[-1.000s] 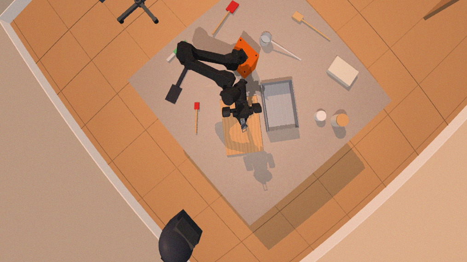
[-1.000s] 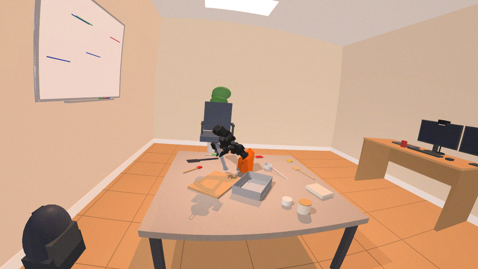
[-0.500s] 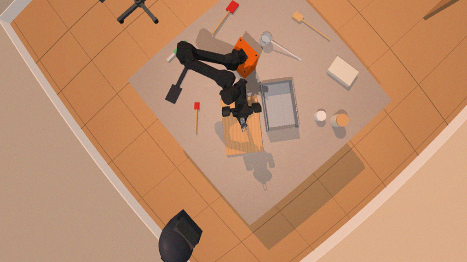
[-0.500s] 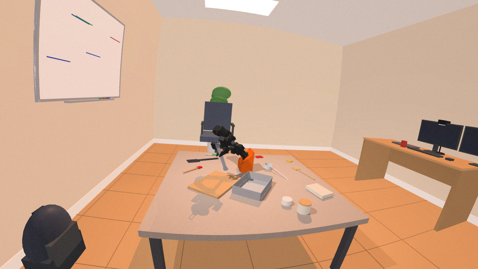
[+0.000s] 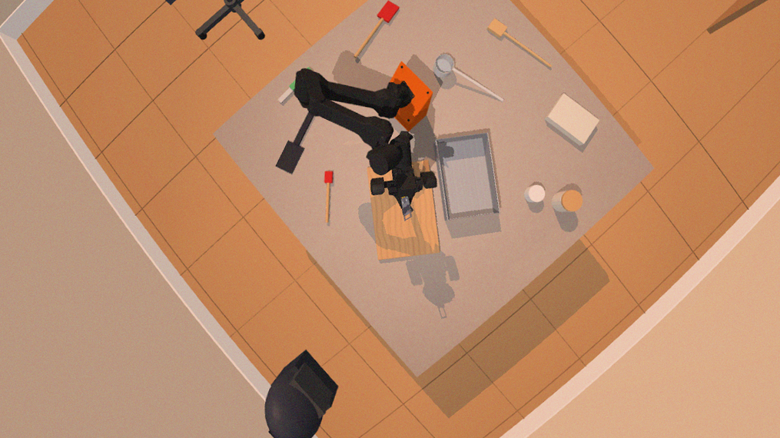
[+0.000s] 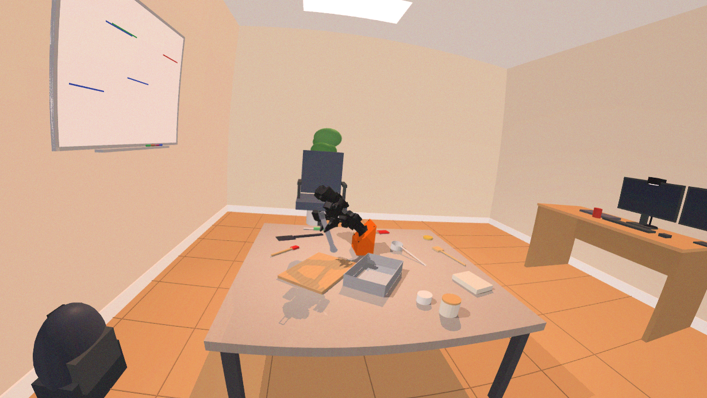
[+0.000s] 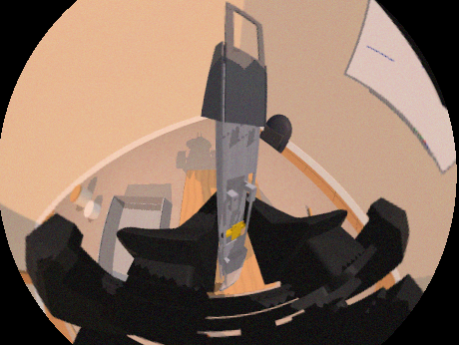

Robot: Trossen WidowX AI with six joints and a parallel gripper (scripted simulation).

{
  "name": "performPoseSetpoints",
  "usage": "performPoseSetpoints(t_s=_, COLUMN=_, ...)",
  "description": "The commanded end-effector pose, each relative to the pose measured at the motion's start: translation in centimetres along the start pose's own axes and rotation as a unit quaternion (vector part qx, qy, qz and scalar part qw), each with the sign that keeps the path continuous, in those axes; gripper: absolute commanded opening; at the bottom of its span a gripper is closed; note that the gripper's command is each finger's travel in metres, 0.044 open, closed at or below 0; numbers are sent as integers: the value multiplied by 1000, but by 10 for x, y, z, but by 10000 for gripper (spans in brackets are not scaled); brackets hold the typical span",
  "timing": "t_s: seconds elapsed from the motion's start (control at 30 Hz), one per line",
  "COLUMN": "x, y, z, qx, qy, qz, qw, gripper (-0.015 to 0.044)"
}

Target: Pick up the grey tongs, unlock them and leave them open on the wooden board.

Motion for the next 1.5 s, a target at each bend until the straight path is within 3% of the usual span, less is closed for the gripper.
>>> performPoseSetpoints(t_s=0.0, x=1, y=0, z=-1, qx=1, qy=-2, qz=-1, qw=1000, gripper=-150)
performPoseSetpoints(t_s=0.3, x=-5, y=4, z=-4, qx=2, qy=15, qz=-7, qw=1000, gripper=-150)
performPoseSetpoints(t_s=1.47, x=-46, y=24, z=-18, qx=0, qy=222, qz=-21, qw=975, gripper=-150)
Point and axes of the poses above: the point midway between the two fingers, 35 mm back from their tips, its own x axis back along the fingers, its own y axis across the jaws, z = x × y, the point moved 4 cm from there along x, back along the fingers, and after that the axes turned 11 degrees about -x, right-handed, at the moved point
